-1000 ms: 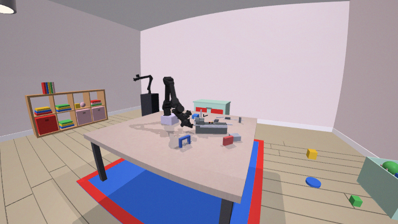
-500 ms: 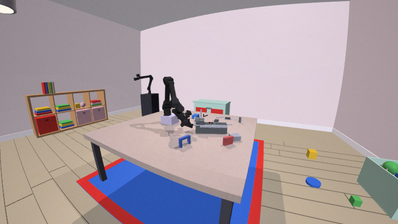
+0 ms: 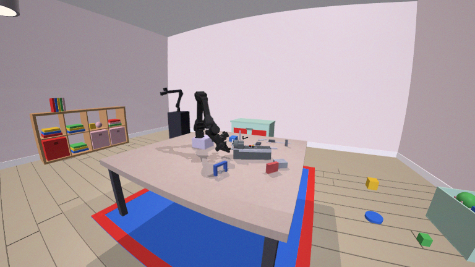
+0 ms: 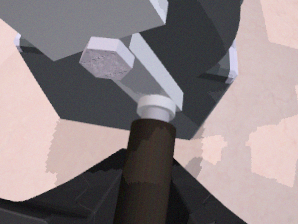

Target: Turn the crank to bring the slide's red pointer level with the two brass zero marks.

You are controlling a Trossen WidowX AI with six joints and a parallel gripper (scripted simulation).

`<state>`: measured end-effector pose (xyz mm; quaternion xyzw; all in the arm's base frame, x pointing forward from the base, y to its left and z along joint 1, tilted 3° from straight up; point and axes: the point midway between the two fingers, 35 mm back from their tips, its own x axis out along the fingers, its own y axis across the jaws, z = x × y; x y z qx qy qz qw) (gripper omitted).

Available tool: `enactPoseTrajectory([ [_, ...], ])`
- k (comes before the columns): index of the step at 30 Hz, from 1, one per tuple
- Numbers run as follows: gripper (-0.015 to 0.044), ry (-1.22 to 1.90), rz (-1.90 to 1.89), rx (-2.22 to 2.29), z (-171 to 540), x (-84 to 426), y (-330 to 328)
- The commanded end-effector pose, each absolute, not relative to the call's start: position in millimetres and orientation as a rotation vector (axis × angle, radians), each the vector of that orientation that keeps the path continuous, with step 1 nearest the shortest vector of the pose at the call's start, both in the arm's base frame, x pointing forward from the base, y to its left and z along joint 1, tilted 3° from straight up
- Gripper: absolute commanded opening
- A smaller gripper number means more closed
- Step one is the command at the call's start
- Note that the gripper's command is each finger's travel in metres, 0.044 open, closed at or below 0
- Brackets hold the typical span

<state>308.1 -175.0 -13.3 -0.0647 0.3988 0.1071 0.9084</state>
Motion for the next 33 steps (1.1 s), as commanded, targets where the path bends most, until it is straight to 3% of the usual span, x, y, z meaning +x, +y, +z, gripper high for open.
enactPoseTrajectory([
  [1,0.0,0.807,0.207,-0.147,-7.7,309.7,-182.4],
  [33,0.0,0.807,0.207,-0.147,-5.4,310.0,-183.8],
])
